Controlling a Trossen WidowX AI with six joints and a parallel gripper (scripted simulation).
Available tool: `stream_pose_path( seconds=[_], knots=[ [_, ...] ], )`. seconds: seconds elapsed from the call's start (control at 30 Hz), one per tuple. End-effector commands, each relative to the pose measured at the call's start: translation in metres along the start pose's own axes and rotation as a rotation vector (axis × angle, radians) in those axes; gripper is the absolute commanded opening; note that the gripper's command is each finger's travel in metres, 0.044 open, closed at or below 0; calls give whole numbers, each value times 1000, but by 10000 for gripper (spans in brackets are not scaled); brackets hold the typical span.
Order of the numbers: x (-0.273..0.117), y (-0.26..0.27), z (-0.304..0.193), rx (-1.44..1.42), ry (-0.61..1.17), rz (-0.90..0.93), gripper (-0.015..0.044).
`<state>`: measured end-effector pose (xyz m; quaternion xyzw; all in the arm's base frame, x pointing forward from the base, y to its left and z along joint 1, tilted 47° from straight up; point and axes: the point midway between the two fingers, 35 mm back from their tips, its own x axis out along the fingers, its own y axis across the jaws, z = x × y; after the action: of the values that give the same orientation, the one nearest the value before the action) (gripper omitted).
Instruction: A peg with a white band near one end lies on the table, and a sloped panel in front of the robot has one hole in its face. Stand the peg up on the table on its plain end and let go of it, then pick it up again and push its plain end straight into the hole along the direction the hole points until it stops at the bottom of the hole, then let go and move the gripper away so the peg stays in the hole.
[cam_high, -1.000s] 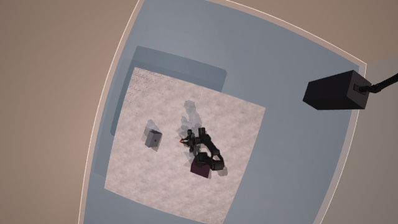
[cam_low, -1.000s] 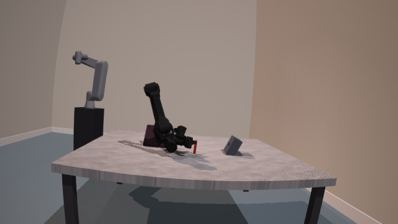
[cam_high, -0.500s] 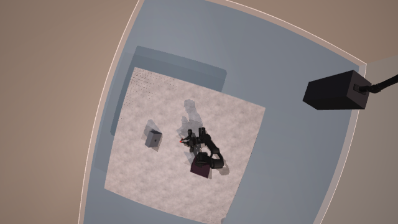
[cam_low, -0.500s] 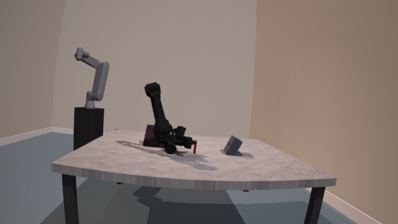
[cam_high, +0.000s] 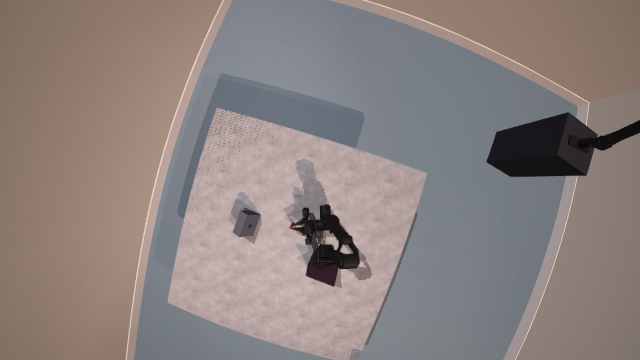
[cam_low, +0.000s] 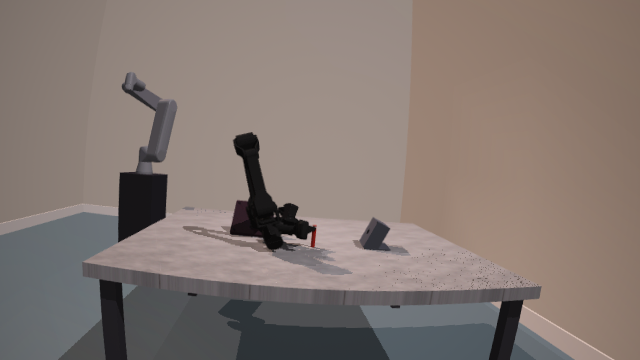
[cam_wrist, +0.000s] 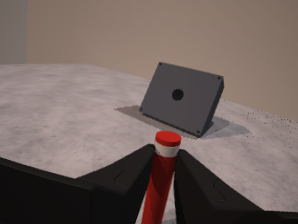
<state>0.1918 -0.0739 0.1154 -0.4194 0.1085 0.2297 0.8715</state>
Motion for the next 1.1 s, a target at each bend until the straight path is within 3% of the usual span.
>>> stream_pose_path(
  seconds=[0.0,0.17,0.27,1.07],
  knots=[
    [-1,-1,-2,0,1,0,51],
    [0,0,0,0,-6,-1,56],
    [0,0,0,0,-7,-1,130],
    [0,0,0,0,-7,-1,130]
  ],
)
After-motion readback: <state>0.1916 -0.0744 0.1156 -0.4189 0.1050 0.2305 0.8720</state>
